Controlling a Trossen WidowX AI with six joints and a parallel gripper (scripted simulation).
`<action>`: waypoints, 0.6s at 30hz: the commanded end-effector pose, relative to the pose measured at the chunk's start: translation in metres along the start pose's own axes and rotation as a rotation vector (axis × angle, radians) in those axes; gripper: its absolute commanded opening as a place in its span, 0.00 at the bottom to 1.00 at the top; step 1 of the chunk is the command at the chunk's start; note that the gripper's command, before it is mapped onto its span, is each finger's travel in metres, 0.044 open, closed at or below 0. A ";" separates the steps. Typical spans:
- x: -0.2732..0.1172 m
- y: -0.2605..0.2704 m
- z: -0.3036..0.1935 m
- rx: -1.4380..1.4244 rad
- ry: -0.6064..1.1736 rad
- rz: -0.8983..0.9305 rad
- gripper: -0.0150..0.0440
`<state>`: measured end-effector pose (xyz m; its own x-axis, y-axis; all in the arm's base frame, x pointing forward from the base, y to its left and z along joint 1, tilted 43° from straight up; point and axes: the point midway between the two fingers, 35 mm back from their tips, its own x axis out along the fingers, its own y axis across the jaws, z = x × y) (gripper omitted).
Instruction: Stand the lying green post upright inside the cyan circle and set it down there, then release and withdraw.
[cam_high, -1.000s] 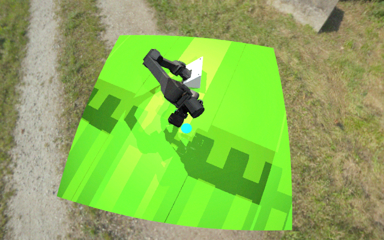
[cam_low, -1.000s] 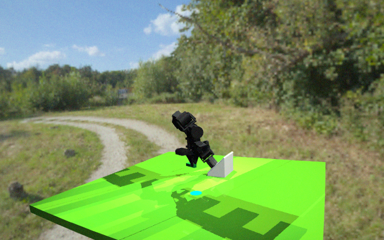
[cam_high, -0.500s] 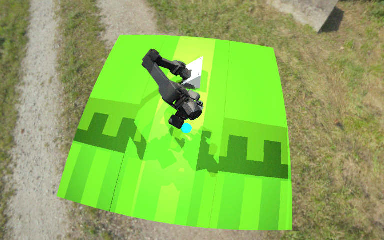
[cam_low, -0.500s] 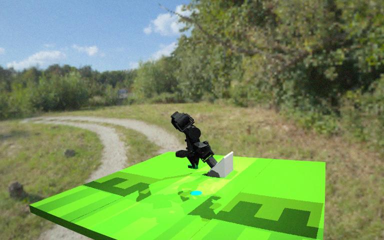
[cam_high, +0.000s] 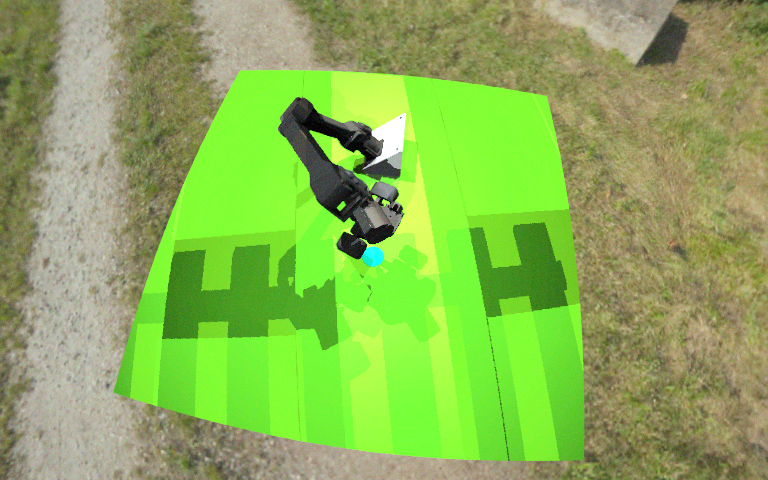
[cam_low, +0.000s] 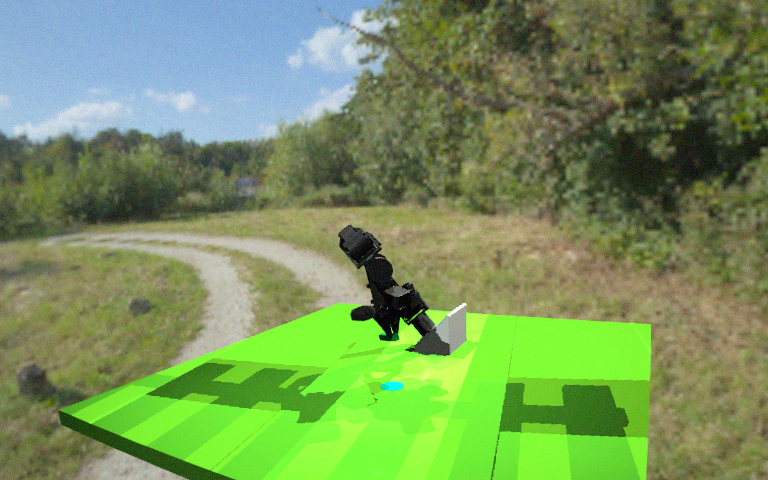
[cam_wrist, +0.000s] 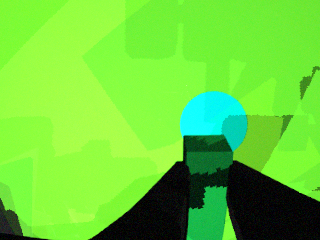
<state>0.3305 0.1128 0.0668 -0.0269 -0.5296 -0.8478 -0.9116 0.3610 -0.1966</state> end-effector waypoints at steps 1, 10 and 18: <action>0.004 0.002 -0.001 -0.001 -0.022 0.023 0.29; 0.008 0.003 -0.002 0.004 -0.078 0.061 0.29; 0.011 0.004 -0.002 0.007 -0.131 0.091 0.29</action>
<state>0.3283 0.1086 0.0596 -0.0475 -0.4112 -0.9103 -0.9048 0.4038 -0.1352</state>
